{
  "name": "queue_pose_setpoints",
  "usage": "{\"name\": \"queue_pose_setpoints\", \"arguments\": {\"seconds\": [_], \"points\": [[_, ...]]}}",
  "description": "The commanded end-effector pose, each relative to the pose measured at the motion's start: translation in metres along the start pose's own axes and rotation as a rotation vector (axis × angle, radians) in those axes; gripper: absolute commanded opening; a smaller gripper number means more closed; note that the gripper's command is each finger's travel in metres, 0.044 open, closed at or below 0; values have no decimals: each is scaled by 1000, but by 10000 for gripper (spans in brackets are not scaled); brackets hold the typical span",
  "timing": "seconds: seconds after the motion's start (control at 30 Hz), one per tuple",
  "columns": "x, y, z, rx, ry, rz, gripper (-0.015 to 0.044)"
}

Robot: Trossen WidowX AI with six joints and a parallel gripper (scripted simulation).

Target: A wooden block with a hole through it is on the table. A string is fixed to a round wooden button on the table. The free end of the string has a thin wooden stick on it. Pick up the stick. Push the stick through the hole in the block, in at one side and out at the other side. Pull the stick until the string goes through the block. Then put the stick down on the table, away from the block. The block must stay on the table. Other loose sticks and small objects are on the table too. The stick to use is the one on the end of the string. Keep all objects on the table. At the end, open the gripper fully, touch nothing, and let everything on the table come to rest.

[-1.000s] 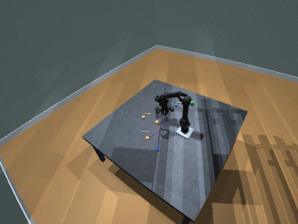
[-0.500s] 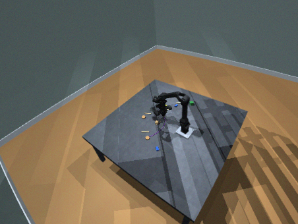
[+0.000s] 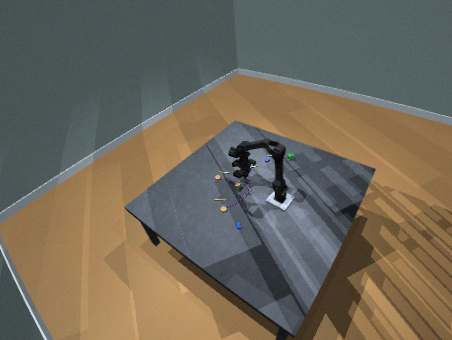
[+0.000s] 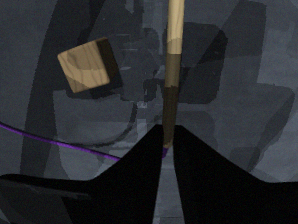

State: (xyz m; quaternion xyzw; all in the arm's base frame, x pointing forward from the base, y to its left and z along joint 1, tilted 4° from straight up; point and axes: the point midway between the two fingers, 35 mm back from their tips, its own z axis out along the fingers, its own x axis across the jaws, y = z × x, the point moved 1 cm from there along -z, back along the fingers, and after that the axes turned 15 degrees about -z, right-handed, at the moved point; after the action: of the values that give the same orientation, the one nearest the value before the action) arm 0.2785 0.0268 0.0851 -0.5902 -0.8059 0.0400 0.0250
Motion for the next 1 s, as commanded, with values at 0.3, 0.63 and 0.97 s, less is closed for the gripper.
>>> {"name": "queue_pose_setpoints", "arguments": {"seconds": [0.3, 0.63, 0.97], "points": [[15, 10, 1, 16, 22, -318, 0], [26, 16, 0, 29, 33, -568, 0], [38, 22, 0, 41, 47, -823, 0]]}}
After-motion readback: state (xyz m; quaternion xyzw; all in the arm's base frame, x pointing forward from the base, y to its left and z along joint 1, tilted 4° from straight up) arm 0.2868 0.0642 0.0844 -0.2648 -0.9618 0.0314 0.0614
